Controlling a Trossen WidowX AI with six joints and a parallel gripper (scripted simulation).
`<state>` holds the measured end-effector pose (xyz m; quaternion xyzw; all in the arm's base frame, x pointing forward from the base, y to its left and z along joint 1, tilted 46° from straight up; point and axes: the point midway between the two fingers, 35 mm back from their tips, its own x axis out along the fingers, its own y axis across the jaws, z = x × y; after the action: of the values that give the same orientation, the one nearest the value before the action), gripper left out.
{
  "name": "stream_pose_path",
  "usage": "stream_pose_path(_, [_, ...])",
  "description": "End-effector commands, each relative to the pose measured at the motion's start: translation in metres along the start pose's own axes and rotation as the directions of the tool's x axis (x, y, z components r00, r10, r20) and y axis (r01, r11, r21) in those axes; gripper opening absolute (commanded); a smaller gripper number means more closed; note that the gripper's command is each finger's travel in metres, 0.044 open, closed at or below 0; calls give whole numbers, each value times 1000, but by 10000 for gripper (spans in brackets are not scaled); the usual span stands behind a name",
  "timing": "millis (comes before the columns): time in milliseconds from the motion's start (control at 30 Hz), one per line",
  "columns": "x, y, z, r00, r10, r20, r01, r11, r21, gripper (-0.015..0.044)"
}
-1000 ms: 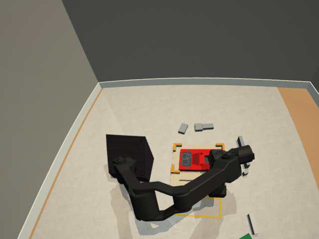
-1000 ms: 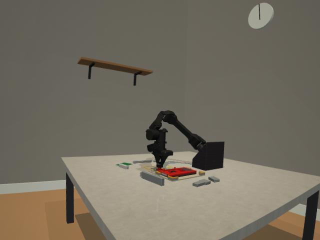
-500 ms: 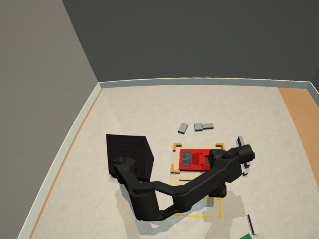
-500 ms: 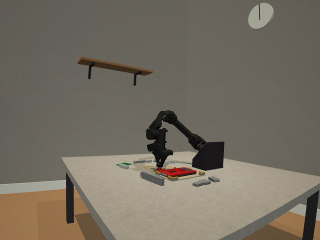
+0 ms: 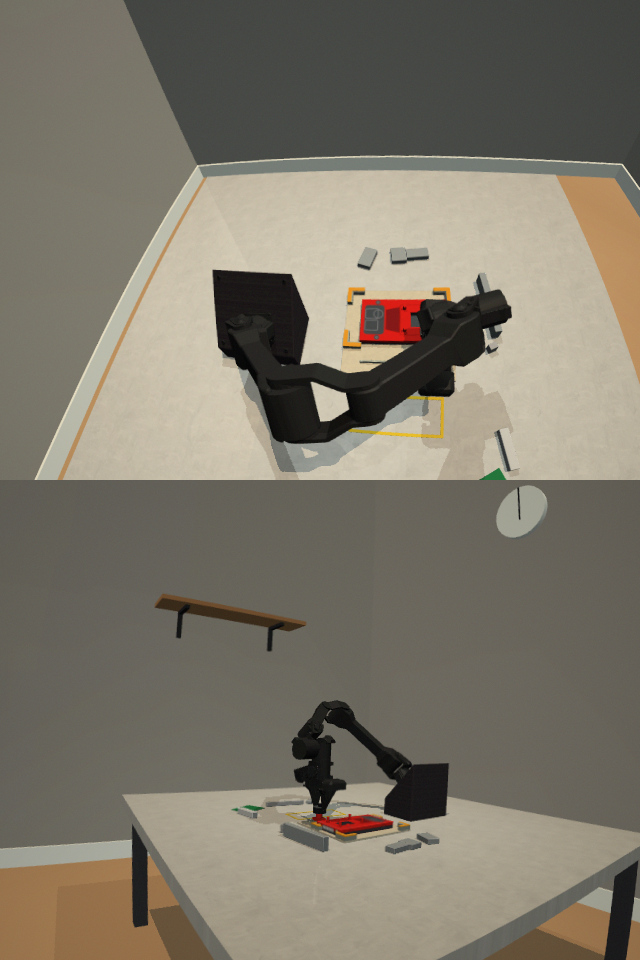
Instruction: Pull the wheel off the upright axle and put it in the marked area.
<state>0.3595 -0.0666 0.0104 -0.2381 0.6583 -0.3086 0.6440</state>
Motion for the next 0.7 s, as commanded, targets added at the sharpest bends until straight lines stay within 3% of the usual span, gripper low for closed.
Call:
stream_pose_path(0, [-4,1,1,1000,3,5,-3,1000,0,0])
stream_pose_path(667, [-11,2,1,1000,2,6,-2,1000,-1,0])
